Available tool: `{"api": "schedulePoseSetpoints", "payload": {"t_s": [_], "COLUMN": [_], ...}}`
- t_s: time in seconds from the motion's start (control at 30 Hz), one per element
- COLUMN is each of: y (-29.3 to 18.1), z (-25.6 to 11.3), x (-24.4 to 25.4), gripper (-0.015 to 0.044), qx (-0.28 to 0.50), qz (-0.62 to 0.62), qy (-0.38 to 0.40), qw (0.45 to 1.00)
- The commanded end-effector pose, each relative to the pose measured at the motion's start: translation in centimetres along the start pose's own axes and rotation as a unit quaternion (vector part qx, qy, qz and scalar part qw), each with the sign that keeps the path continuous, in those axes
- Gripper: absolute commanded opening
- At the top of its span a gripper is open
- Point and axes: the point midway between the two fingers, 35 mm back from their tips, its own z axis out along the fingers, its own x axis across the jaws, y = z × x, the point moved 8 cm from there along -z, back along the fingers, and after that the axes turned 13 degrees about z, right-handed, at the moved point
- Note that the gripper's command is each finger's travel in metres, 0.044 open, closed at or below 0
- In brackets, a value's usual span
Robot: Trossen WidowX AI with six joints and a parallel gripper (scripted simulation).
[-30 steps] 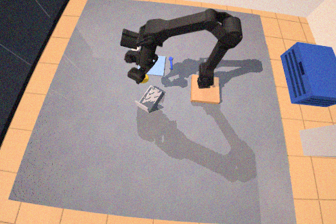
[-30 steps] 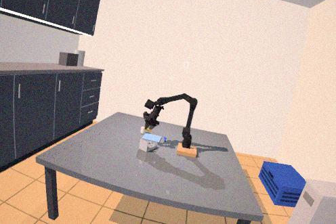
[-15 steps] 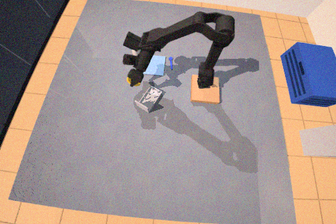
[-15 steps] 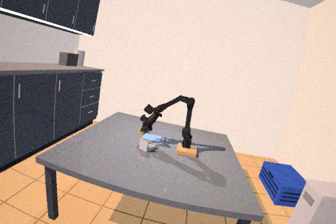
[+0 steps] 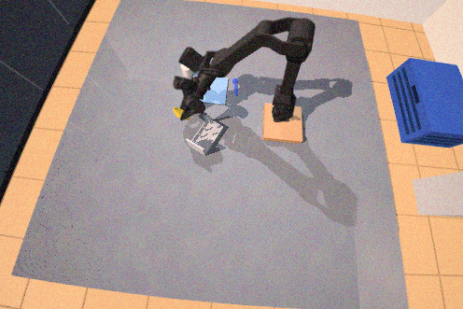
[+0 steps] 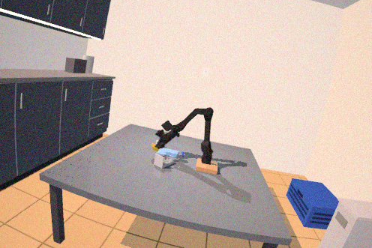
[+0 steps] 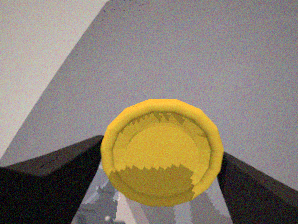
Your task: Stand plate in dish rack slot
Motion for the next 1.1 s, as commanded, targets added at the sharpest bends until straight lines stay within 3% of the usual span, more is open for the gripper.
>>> {"api": "schedulePoseSetpoints", "payload": {"t_s": [0.0,0.57,1.07], "y": [-0.9,-4.4,-8.4], "z": [0.1,-1.3,-3.5], "x": [-1.0,-3.1,-3.2], "gripper": [0.0000,0.0000,0.0000], "qx": [-0.014,-0.086,-0.146], "qz": [-0.035,-0.198,-0.356], "qy": [0.034,0.150,0.219], "qw": [0.999,0.965,0.897]}}
